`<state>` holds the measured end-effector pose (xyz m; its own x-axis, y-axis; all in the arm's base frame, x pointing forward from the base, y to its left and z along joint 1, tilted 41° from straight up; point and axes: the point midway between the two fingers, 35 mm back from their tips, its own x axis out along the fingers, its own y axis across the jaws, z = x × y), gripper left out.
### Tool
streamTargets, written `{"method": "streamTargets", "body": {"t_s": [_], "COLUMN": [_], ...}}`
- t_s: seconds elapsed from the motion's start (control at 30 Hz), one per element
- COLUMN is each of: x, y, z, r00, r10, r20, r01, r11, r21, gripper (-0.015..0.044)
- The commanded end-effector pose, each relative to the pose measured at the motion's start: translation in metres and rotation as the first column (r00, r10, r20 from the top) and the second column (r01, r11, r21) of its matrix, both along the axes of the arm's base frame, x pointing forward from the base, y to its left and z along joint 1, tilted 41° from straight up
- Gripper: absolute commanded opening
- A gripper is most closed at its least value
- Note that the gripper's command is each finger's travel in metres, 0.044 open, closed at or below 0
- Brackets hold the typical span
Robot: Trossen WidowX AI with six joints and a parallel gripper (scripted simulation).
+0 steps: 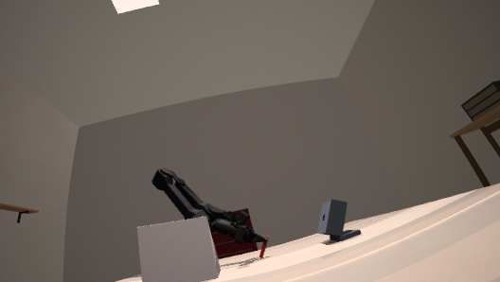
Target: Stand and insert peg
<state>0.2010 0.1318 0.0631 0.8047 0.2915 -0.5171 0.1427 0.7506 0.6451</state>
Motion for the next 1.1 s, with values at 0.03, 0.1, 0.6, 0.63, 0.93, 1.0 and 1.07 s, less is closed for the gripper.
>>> {"method": "streamTargets", "body": {"t_s": [0.03, 0.1, 0.6, 0.63, 0.93, 1.0, 1.07], "x": [-0.005, -0.006, -0.017, -0.017, -0.023, -0.025, -0.026], "y": [-0.001, -0.001, 0.0, 0.0, 0.001, 0.001, 0.001], "z": [-0.001, -0.001, -0.001, -0.001, -0.001, -0.001, -0.001], "r00": [0.999, 0.998, 0.982, 0.98, 0.962, 0.957, 0.952], "r10": [-0.033, -0.044, -0.126, -0.131, -0.179, -0.189, -0.199], "r20": [0.033, 0.045, 0.142, 0.148, 0.206, 0.219, 0.232], "r01": [0.033, 0.044, 0.129, 0.135, 0.186, 0.198, 0.209], "r11": [0.999, 0.999, 0.991, 0.991, 0.982, 0.98, 0.978], "r21": [-0.003, -0.005, -0.016, -0.016, -0.019, -0.019, -0.019], "gripper": [0.005, 0.005, 0.005, 0.005, 0.005, 0.005, 0.005]}}
